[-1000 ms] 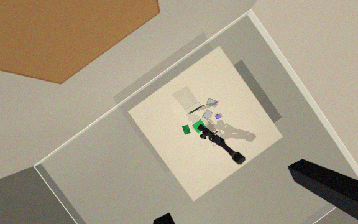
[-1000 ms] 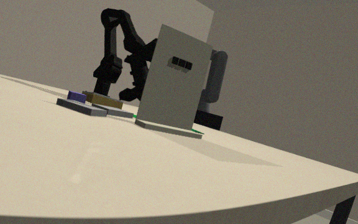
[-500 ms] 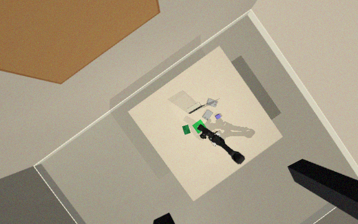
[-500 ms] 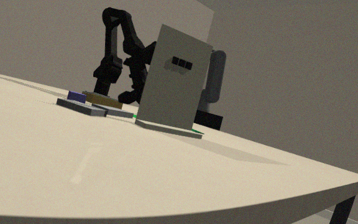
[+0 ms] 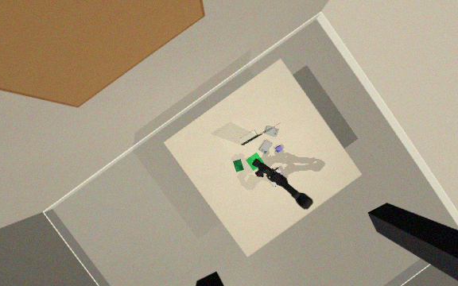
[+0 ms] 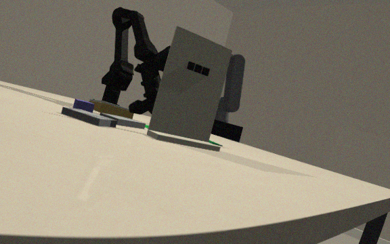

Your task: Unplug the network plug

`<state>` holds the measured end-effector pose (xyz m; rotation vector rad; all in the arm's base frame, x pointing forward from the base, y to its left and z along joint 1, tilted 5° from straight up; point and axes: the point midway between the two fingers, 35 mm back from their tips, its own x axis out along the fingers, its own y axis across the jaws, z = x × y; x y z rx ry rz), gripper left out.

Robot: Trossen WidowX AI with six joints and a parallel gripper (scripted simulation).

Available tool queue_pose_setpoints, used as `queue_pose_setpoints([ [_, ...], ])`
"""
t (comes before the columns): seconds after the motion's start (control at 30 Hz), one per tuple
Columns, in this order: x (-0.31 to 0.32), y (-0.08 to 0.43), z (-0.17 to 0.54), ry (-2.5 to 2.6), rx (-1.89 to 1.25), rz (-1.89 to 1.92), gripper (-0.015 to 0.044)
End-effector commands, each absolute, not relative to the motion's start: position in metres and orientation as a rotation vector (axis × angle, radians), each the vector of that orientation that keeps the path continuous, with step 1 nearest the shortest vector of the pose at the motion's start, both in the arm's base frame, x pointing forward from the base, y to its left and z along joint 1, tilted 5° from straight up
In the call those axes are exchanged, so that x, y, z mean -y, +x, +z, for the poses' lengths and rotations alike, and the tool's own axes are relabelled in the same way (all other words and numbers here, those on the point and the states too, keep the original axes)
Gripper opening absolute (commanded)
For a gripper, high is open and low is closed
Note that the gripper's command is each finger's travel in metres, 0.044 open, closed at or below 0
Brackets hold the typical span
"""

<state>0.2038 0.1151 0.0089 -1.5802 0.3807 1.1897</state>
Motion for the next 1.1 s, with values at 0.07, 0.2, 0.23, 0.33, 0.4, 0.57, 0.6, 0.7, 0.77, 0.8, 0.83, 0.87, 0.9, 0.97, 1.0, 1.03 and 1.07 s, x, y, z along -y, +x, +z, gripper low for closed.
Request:
queue_pose_setpoints([
  [0.07, -0.115, 0.204, 0.009, -1.58, -0.381, 1.19, 0.0105],
  [0.2, -0.115, 0.204, 0.009, -1.58, -0.381, 1.19, 0.0156],
  [0.23, -0.115, 0.204, 0.009, -1.58, -0.381, 1.19, 0.0156],
  [0.33, -0.115, 0.204, 0.009, -1.58, -0.381, 1.19, 0.0156],
  [0.4, -0.114, 0.203, 0.01, -1.58, -0.381, 1.19, 0.0156],
  [0.57, -0.113, 0.202, 0.013, -1.58, -0.382, 1.19, 0.0156],
  [0.6, -0.113, 0.202, 0.014, -1.58, -0.382, 1.19, 0.0156],
  [0.7, -0.112, 0.201, 0.016, -1.58, -0.383, 1.19, 0.0156],
  [0.77, -0.112, 0.2, 0.017, -1.58, -0.383, 1.19, 0.0156],
  [0.8, -0.111, 0.2, 0.018, -1.58, -0.383, 1.19, 0.0156],
  [0.83, -0.111, 0.199, 0.018, -1.58, -0.383, 1.19, 0.0156],
  [0.87, -0.111, 0.199, 0.019, -1.58, -0.384, 1.19, 0.0156],
  [0.9, -0.111, 0.199, 0.019, -1.58, -0.384, 1.19, 0.0156],
  [0.97, -0.11, 0.198, 0.021, -1.58, -0.384, 1.19, 0.0156],
  [1.0, -0.11, 0.198, 0.021, -1.58, -0.384, 1.19, 0.0156],
  [1.03, -0.109, 0.198, 0.022, -1.58, -0.384, 1.19, 0.0156],
  [1.07, -0.109, 0.197, 0.022, -1.58, -0.385, 1.19, 0.0156],
])
